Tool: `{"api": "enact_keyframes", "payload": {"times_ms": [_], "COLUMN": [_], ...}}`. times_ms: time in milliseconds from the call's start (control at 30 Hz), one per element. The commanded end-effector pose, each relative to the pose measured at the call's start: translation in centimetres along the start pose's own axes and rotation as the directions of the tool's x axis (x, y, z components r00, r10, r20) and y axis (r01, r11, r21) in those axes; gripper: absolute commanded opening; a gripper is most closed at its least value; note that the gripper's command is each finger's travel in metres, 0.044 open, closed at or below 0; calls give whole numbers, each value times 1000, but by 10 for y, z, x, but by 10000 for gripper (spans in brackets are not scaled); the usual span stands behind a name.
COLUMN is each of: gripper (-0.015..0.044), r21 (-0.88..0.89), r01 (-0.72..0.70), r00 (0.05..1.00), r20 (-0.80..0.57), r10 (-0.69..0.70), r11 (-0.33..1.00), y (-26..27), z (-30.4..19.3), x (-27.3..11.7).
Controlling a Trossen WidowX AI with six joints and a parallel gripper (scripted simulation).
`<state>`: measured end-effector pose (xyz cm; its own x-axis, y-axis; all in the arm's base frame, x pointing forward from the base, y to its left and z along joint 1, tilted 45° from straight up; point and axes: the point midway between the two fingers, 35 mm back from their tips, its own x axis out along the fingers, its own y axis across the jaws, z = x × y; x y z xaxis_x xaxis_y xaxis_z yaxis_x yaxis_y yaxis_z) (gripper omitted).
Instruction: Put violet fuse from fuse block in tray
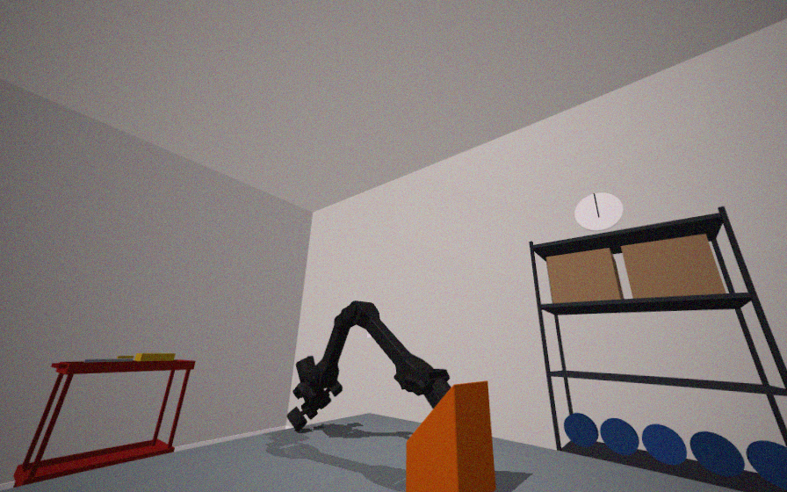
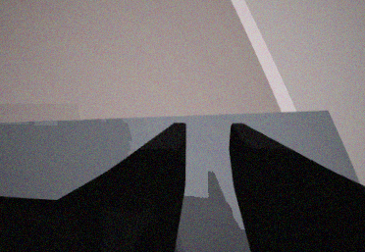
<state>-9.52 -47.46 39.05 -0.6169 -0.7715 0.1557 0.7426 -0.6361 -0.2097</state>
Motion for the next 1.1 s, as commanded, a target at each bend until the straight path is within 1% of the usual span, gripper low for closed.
{"api": "enact_keyframes", "payload": {"times_ms": [0,167,267,433,600,833,1067], "gripper": [74,74,74,74,74,74,74], "r21": [68,134,154,183,202,192,117], "r01": [-179,-375,-462,-613,-733,-838,-919], "r00": [984,927,885,778,649,474,315], "r20": [15,25,11,-30,-80,-206,-357], "r10": [179,375,466,627,757,856,879], "r11": [981,917,873,769,650,510,376], "y": [58,120,150,201,239,268,273], "z": [16,31,31,25,15,-23,-77], "x": [-35,-87,-118,-185,-260,-365,-470]}}
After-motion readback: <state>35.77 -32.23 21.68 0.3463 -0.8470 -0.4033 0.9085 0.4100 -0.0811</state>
